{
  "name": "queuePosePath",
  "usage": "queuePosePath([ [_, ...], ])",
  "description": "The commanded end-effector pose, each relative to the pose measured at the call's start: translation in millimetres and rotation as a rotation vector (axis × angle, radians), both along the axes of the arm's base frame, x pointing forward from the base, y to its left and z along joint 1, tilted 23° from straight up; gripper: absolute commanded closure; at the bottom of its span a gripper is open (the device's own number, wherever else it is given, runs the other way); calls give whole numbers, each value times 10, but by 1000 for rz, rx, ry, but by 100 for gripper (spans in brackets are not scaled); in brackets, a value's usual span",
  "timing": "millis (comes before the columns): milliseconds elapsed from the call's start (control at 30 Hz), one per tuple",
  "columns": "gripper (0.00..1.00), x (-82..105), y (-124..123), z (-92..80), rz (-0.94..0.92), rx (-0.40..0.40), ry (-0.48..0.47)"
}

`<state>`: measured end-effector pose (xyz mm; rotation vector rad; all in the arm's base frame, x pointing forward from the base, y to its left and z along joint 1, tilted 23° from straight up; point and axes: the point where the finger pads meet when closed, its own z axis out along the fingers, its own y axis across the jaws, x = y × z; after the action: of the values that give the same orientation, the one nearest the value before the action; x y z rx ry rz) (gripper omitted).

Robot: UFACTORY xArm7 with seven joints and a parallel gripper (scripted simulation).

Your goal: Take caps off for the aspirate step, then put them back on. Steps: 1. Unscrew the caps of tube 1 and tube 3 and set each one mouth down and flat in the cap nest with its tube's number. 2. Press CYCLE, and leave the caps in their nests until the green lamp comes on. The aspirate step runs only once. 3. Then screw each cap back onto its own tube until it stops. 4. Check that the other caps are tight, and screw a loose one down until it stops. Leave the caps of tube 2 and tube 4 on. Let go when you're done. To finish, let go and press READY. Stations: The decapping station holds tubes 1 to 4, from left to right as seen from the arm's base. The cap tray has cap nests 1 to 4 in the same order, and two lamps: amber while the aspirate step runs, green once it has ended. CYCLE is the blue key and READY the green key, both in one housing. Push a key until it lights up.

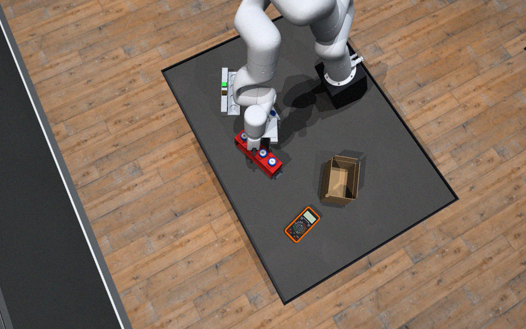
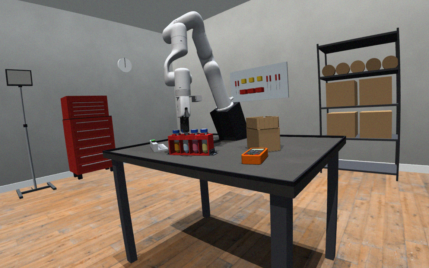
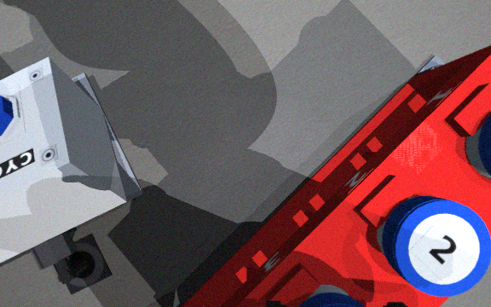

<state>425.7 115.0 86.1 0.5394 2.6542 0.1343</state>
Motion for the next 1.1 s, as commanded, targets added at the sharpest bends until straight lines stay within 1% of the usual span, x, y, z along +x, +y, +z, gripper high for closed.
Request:
queuePosePath([
  [0, 100, 6, 3, 14, 10, 5, 31],
  [433, 100, 7, 3, 14, 10, 5, 31],
  [533, 100, 6, 2, 16, -127, 67, 33],
  [600, 100, 6, 2, 16, -127, 67, 33],
  [1067, 100, 7, 3, 12, -764, 355, 41],
])
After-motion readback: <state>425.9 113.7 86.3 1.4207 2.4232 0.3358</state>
